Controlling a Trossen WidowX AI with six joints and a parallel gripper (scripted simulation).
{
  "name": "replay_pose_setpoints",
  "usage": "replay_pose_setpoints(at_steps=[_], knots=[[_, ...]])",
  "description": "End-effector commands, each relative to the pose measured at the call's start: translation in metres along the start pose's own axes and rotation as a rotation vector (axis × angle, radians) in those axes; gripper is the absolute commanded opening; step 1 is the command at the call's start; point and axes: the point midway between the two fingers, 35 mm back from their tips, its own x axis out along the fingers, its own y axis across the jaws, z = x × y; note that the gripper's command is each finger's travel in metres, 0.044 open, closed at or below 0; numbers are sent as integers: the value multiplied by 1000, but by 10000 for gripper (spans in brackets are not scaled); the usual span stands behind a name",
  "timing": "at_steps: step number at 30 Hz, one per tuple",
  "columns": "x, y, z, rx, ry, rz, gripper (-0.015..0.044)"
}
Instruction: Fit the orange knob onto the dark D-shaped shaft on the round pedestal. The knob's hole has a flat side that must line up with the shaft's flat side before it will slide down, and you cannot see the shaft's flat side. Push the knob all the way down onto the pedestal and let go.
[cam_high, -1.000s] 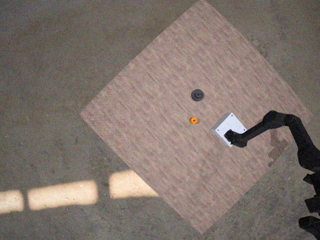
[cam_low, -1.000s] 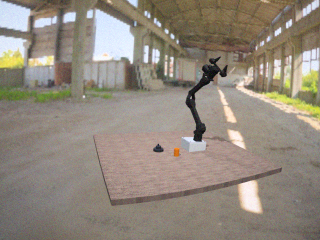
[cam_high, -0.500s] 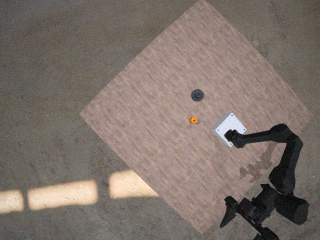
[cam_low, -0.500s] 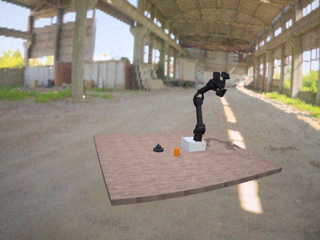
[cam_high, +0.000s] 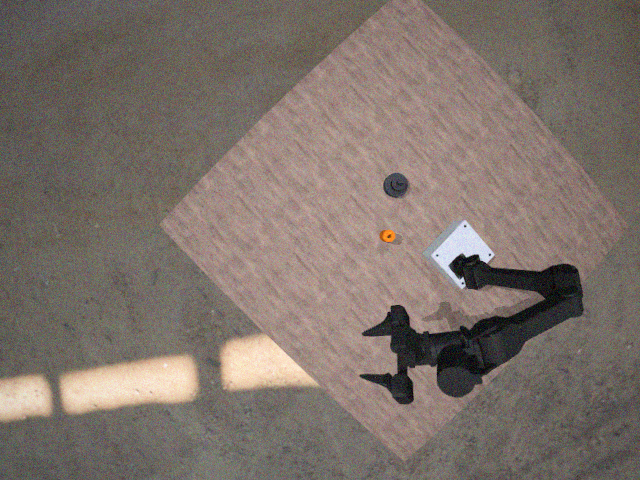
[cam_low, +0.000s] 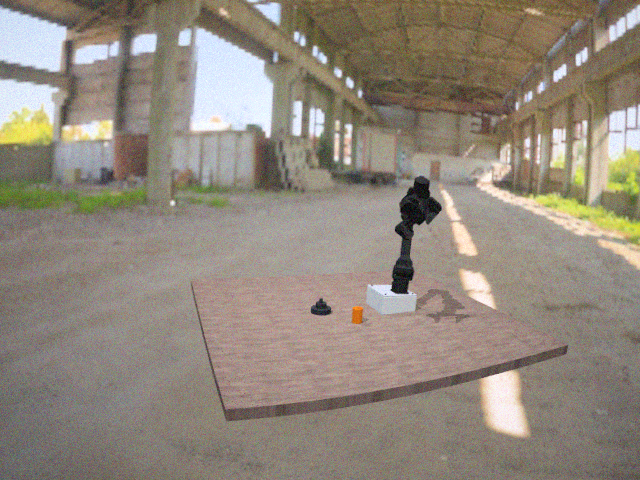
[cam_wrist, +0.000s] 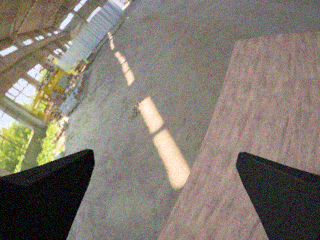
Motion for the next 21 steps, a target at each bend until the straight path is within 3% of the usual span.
replay_pose_setpoints(at_steps=[1,10,21], knots=[[23,-60,0,-50,50,-183,440],[30,-216,-1,-99,260,-600,440],[-37,-364,-43,30,689,-903,440]])
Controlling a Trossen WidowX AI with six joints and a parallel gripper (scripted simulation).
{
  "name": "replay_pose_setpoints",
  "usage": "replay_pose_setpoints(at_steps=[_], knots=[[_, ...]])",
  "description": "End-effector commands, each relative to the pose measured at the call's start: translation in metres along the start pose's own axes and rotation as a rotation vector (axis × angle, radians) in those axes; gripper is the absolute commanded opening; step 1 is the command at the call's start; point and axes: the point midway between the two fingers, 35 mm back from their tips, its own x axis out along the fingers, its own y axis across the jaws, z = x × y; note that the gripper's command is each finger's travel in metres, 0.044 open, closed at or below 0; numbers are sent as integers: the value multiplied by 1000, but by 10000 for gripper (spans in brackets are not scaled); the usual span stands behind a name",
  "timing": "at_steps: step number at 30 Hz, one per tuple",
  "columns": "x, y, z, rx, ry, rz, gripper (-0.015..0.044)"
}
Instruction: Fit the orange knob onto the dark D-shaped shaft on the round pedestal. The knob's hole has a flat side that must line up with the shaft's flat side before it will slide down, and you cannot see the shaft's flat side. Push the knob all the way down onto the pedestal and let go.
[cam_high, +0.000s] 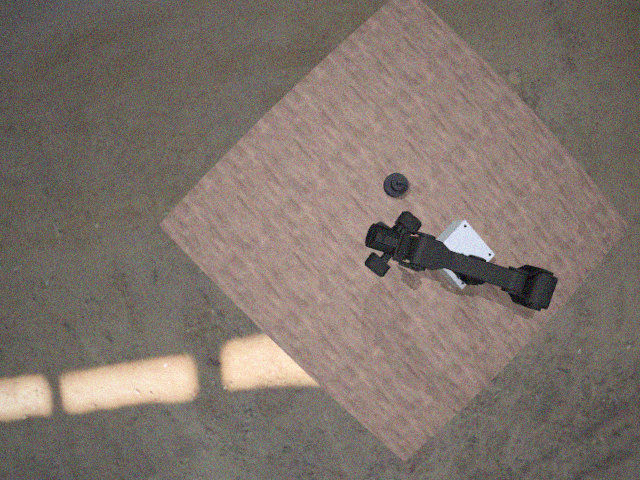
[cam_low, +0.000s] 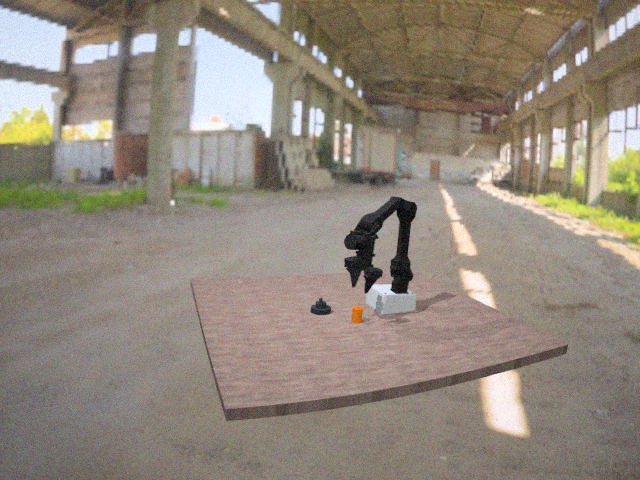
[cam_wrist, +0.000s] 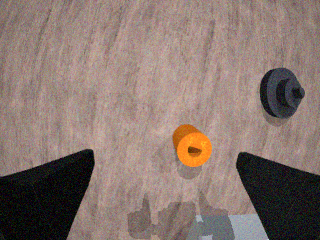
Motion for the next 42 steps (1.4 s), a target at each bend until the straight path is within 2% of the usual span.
replay_pose_setpoints(at_steps=[1,8,12,42], knots=[[17,-32,-19,2,131,-33,440],[21,-33,-20,3,135,-33,440],[53,-36,-24,3,135,-33,440],[95,-39,-28,3,135,-34,440]])
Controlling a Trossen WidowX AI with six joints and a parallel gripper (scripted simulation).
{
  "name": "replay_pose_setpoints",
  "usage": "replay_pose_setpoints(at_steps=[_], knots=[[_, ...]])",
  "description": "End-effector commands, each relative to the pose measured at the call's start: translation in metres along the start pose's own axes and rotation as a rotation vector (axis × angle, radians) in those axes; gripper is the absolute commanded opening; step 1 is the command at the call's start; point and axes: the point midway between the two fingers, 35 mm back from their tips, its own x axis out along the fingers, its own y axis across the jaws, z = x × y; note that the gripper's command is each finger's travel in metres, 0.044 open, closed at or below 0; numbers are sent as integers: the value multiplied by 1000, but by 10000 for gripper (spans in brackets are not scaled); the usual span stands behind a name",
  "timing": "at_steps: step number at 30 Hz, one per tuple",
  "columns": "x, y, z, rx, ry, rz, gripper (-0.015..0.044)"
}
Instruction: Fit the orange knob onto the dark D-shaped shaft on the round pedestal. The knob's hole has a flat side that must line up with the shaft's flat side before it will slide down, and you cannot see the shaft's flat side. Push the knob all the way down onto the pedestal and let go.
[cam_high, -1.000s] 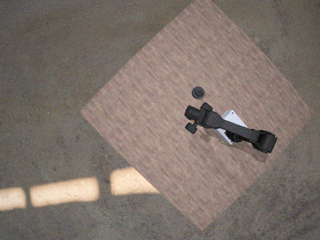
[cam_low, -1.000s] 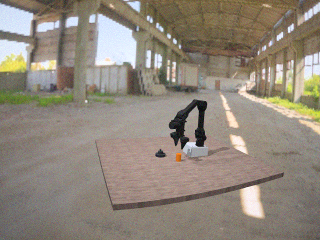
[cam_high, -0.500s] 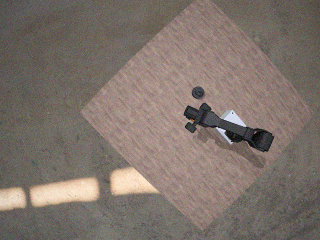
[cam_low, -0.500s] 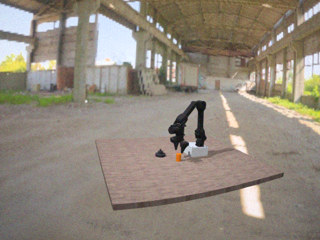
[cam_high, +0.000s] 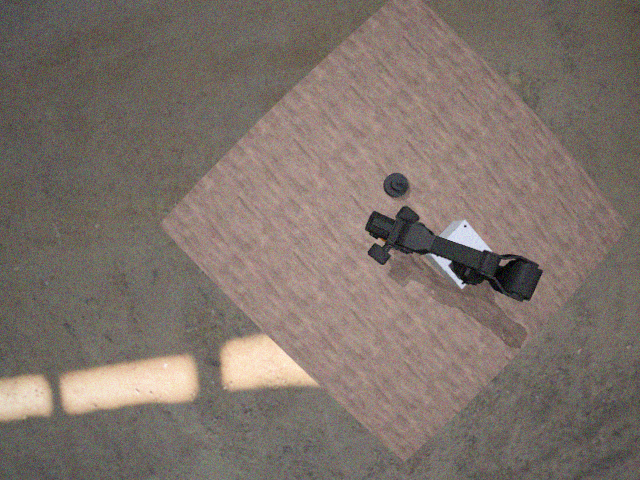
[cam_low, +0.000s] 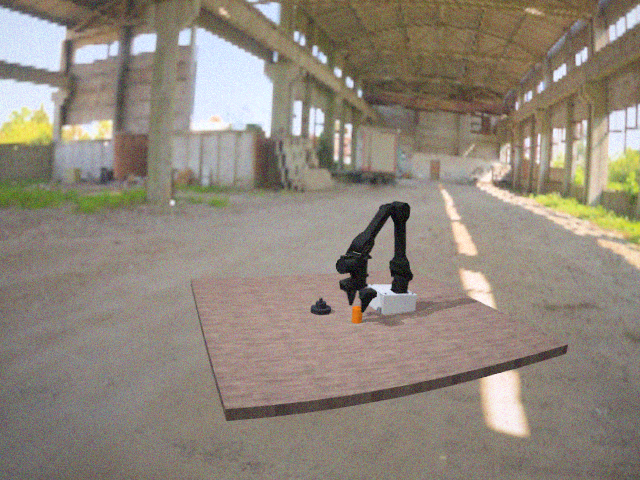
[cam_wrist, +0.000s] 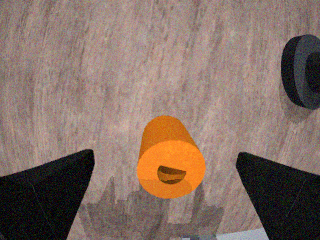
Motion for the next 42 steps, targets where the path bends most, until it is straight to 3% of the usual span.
replay_pose_setpoints(at_steps=[1,27,37,42], knots=[[10,-1,-4,-2,16,-1,440],[49,-2,-7,-2,16,-1,440],[49,-2,-7,-2,16,-1,177],[49,-2,-7,-2,16,-1,144]])
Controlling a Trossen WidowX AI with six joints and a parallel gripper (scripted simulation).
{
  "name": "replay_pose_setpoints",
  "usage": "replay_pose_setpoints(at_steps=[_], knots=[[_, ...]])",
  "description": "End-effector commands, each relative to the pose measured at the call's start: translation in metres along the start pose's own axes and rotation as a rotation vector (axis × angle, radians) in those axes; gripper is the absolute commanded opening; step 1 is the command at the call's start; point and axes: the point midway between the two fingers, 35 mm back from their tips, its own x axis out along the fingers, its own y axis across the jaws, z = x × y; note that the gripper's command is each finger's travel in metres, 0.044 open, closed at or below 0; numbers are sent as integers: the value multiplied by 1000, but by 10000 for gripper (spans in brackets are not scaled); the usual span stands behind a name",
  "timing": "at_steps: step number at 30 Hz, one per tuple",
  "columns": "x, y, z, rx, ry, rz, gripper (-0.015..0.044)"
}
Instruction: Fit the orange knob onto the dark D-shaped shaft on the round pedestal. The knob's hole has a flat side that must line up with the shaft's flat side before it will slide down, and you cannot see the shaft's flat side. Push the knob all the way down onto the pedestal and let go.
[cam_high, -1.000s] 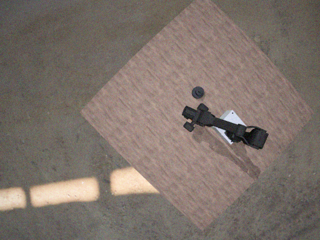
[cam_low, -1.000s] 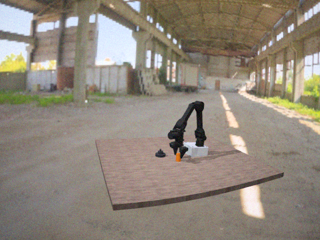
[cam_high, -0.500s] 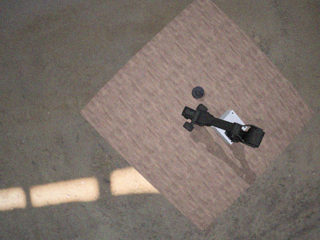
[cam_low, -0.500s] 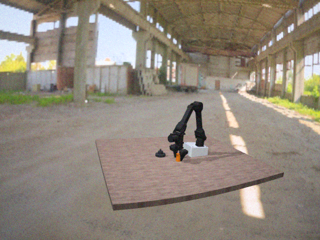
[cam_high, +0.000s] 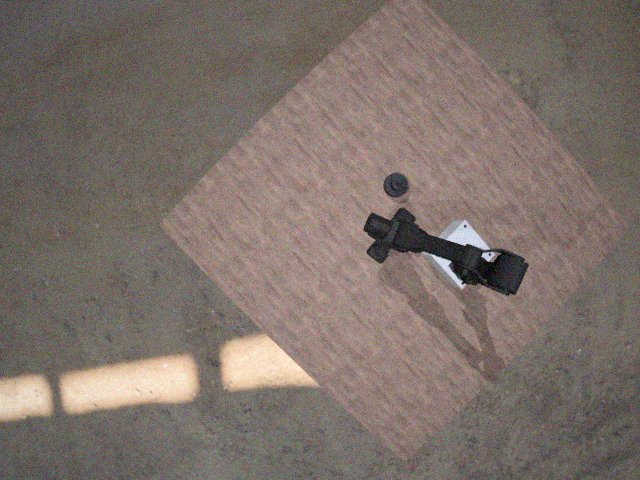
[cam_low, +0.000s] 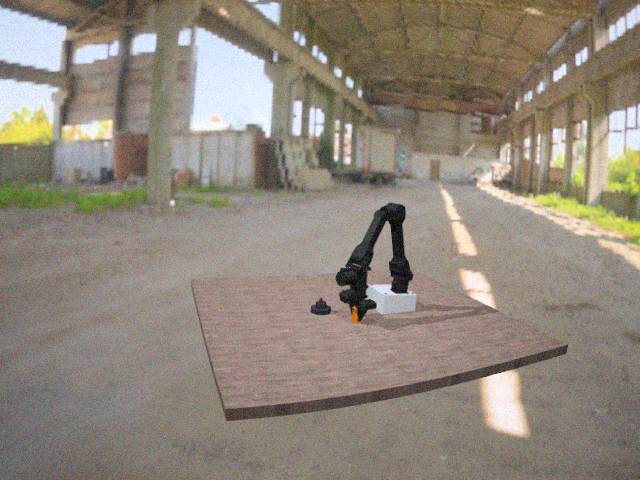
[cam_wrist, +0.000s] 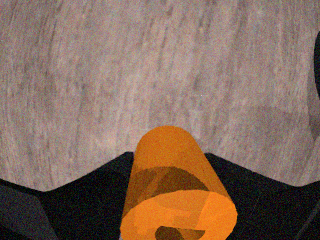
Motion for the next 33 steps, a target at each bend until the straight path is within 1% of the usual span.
replay_pose_setpoints(at_steps=[1,4,6,7,14,22,24,33], knots=[[1,0,-2,0,5,2,138],[-3,0,-1,0,5,2,59],[-16,1,3,0,5,2,6],[-22,1,4,0,4,2,0],[-74,2,9,0,4,2,0],[-134,0,1,0,4,2,0],[-139,0,-1,0,4,2,0],[-137,-9,8,1,3,1,0]])
